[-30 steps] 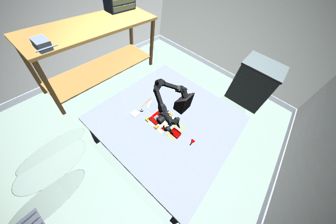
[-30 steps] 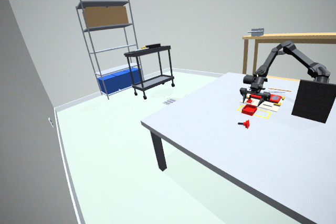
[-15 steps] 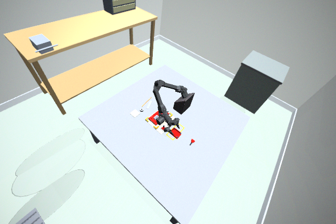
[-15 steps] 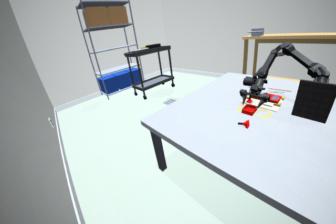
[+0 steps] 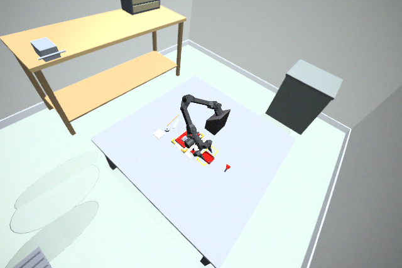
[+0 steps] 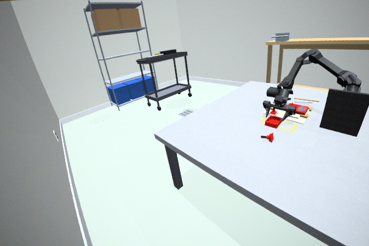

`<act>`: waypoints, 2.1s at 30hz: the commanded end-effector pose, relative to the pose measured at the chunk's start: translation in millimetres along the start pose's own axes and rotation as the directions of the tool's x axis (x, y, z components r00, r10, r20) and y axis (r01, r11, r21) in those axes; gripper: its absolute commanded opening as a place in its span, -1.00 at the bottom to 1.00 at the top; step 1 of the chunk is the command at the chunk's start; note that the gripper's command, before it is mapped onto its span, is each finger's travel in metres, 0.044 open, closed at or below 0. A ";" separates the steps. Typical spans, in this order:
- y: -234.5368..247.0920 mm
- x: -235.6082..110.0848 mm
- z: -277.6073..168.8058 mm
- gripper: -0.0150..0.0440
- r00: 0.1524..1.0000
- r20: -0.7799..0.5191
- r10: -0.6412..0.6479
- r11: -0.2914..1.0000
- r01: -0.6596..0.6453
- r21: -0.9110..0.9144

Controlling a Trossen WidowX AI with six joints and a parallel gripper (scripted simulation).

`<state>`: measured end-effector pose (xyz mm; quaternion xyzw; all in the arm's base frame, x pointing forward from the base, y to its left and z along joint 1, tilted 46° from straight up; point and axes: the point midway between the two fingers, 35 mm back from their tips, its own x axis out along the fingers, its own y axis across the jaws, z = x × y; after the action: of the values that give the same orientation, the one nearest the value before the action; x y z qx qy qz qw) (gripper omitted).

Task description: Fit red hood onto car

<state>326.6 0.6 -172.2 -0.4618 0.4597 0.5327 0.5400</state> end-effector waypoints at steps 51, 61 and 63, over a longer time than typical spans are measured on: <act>-0.9 2.0 -2.9 0.06 1.000 0.000 0.000 1.000 0.000 0.000; -1.0 -28.9 41.4 -0.49 1.000 0.003 -0.001 1.000 0.001 -0.001; -0.3 -32.9 47.2 -0.49 1.000 0.004 -0.001 1.000 0.001 -0.001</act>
<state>332.1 31.9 -141.3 -0.4658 0.4541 0.5323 0.5418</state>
